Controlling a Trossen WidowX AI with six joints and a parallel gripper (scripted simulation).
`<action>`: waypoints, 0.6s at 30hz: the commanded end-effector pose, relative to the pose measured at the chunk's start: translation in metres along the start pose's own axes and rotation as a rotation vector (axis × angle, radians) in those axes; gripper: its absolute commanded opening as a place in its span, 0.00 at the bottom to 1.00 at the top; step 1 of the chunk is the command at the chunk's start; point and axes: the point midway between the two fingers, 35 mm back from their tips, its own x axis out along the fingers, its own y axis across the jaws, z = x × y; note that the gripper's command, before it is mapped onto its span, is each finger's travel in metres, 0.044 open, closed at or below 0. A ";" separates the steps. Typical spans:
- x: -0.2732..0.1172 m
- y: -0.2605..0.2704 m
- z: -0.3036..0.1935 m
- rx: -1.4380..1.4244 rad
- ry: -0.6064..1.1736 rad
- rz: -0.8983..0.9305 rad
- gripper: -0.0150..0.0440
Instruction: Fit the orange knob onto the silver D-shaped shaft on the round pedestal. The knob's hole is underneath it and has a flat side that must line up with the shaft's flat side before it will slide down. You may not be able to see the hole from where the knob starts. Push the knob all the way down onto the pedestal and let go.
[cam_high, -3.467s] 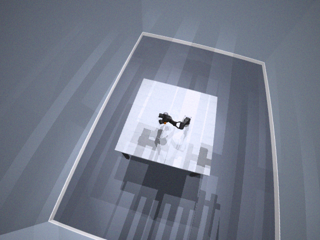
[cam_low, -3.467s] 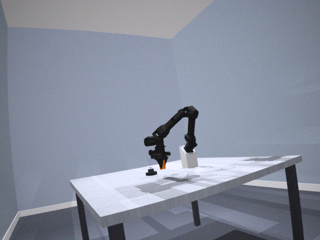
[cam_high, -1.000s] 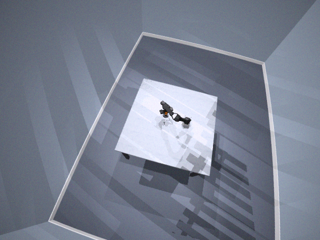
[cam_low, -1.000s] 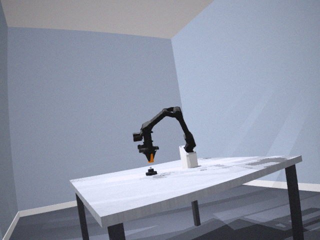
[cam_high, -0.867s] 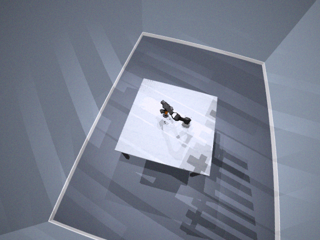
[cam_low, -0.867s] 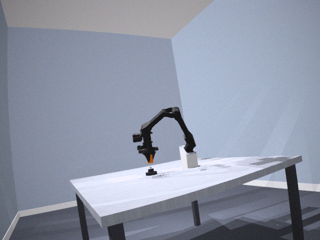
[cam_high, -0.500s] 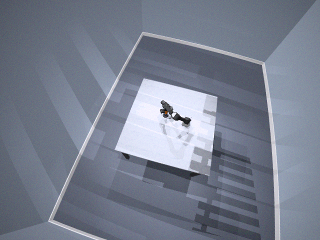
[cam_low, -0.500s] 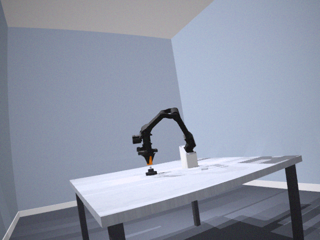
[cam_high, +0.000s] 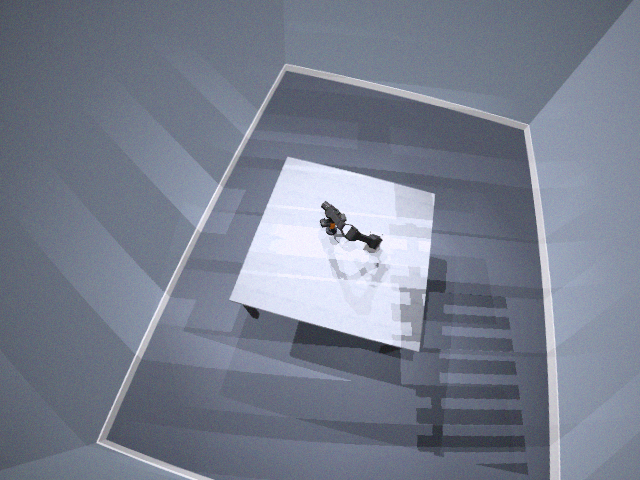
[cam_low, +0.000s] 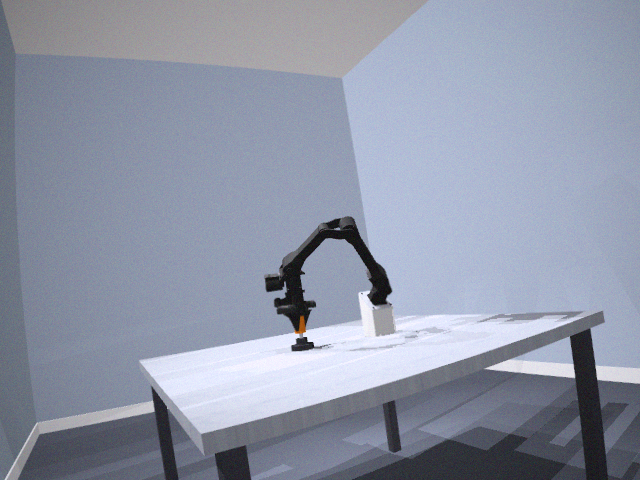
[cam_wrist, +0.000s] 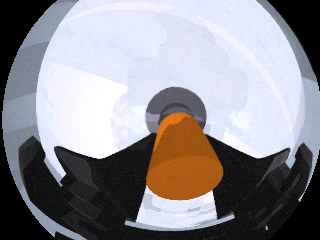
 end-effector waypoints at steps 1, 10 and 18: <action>0.001 0.001 0.001 -0.001 -0.003 0.006 0.25; 0.001 0.001 0.000 -0.001 -0.003 0.006 0.25; -0.003 0.000 -0.002 -0.027 -0.003 0.005 0.25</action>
